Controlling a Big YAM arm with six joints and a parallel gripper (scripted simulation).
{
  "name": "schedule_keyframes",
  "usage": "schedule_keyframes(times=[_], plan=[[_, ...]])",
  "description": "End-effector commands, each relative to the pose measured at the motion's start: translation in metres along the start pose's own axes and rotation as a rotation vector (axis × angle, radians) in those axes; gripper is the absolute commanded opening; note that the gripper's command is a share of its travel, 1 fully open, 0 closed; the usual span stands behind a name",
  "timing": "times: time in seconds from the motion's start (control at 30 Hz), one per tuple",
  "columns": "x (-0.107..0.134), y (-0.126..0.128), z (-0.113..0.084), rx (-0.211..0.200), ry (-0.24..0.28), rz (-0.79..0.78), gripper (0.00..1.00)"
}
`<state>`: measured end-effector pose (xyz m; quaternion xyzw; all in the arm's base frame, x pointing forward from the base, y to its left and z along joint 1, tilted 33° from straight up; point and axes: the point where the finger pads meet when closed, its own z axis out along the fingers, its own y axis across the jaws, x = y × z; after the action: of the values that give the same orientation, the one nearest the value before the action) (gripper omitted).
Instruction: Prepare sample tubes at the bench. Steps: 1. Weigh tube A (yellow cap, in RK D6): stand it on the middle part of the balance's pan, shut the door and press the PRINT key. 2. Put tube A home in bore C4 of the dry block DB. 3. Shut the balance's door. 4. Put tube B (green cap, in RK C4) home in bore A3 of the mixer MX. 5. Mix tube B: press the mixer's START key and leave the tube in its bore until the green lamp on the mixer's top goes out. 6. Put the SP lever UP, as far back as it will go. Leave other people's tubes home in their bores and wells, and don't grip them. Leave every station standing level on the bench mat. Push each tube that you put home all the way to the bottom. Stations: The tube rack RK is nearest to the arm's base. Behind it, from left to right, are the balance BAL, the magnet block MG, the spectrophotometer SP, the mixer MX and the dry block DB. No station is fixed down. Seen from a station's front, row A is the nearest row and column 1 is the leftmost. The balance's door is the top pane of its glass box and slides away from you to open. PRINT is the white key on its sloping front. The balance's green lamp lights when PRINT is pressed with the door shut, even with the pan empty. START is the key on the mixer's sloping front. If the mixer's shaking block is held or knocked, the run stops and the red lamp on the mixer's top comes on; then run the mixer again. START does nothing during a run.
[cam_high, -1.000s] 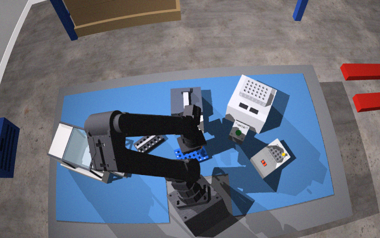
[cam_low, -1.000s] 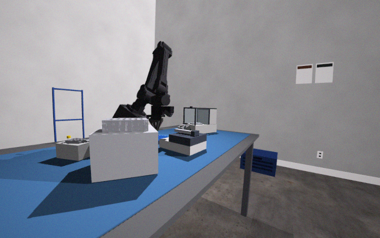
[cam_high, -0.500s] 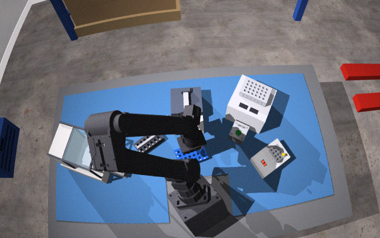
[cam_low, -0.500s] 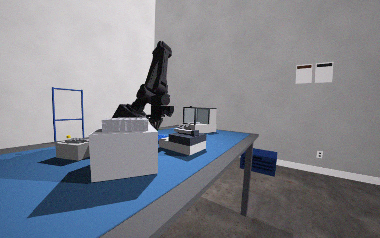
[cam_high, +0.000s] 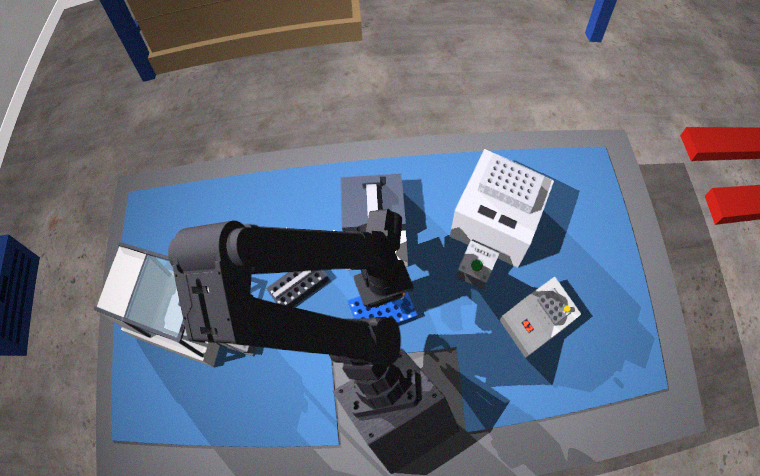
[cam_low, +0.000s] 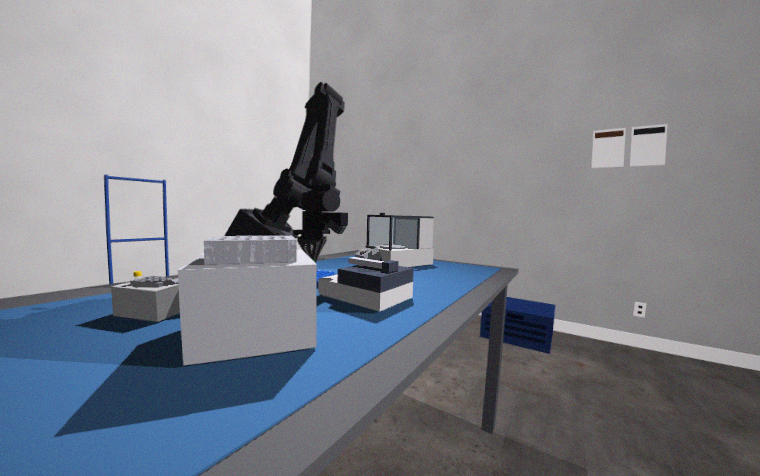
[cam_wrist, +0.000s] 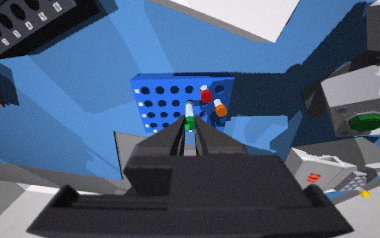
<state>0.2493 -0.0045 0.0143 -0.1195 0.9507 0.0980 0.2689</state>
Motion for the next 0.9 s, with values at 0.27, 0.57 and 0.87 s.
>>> schedule_keyframes(times=[0.27,0.57,0.87], plan=[[-0.016,-0.011,-0.013,0.014,-0.023,-0.016,0.09],[-0.018,-0.012,-0.03,0.016,-0.025,-0.018,0.09],[-0.019,-0.012,-0.043,0.018,-0.026,-0.019,0.09]])
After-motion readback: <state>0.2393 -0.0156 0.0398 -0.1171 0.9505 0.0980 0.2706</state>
